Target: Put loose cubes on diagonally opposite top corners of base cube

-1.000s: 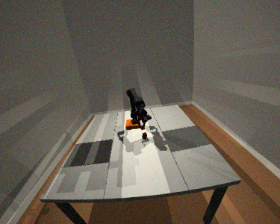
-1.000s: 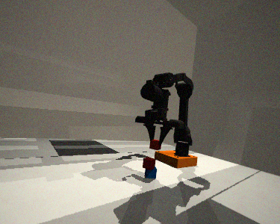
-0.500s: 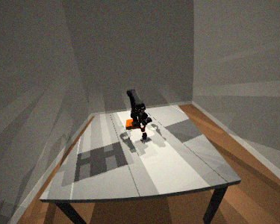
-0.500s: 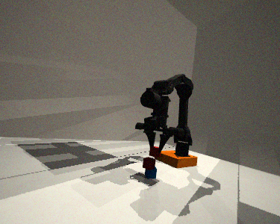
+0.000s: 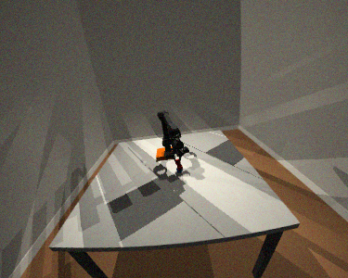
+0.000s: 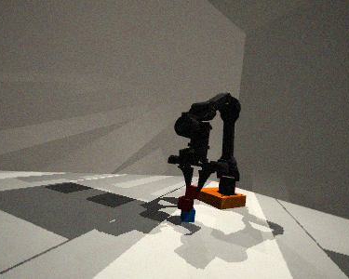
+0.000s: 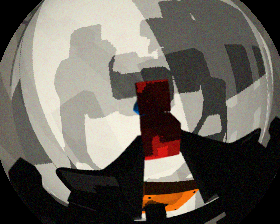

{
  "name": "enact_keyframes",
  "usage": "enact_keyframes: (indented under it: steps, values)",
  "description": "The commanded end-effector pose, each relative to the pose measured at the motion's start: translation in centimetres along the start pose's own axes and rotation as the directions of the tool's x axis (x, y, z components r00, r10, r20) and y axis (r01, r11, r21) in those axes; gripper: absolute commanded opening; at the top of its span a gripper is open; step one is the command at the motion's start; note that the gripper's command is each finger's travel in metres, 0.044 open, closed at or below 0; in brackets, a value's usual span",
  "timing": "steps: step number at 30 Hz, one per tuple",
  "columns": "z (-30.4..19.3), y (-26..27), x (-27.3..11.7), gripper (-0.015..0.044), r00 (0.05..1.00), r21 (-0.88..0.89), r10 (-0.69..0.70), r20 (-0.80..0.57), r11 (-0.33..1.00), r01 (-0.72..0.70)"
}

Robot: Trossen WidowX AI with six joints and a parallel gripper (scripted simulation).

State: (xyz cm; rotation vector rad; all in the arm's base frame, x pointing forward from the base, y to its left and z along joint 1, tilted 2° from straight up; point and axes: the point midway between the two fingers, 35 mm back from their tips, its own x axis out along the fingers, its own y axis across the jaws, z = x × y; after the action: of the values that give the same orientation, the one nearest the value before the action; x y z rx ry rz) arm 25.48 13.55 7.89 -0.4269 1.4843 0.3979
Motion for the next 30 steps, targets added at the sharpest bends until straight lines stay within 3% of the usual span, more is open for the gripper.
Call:
enact_keyframes:
  steps: [1, 30]
  values:
    - [-0.3, 0.0, 1.1, 0.0105, 1.000, -0.003, -0.001, -0.015, 1.000, 0.001]
    - [-0.3, 0.0, 2.7, 0.0105, 1.000, -0.012, -0.002, -0.014, 1.000, 0.002]
